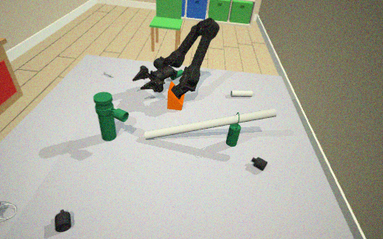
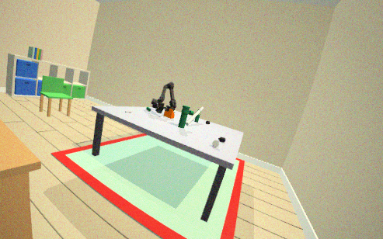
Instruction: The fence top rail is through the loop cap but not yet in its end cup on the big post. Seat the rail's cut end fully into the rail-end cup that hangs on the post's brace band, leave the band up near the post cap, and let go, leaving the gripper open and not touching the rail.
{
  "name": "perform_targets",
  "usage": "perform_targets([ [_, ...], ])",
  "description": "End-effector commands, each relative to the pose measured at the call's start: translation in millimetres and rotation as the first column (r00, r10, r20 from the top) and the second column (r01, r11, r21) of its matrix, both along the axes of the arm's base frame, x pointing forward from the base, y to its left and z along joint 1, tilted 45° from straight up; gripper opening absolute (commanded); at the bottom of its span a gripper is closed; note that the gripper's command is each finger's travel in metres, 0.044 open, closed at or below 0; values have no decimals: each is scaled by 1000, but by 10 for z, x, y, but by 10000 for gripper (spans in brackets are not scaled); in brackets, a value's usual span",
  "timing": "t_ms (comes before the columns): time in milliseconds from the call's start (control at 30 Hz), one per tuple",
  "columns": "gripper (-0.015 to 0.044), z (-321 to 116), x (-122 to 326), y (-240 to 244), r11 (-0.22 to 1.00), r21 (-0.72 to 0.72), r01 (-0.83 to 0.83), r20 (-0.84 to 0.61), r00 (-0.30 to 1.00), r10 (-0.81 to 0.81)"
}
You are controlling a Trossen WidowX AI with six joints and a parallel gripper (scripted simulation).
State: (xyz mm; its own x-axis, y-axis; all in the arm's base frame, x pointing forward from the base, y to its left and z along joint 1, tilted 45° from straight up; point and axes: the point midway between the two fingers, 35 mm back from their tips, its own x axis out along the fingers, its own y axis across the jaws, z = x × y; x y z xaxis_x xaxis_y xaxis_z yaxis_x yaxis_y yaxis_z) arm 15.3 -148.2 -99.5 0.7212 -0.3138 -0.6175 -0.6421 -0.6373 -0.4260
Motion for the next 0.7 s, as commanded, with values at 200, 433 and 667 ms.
perform_targets([
  [200, 440, 142, 177, -330, 817, -287, -500, -182, 866, 466],
  [433, 440, 448, 680, -586, 245, -492, -836, -447, 483, 753],
  [667, 440, 776, 1157, -649, -264, -542, -798, -637, 185, 748],
])
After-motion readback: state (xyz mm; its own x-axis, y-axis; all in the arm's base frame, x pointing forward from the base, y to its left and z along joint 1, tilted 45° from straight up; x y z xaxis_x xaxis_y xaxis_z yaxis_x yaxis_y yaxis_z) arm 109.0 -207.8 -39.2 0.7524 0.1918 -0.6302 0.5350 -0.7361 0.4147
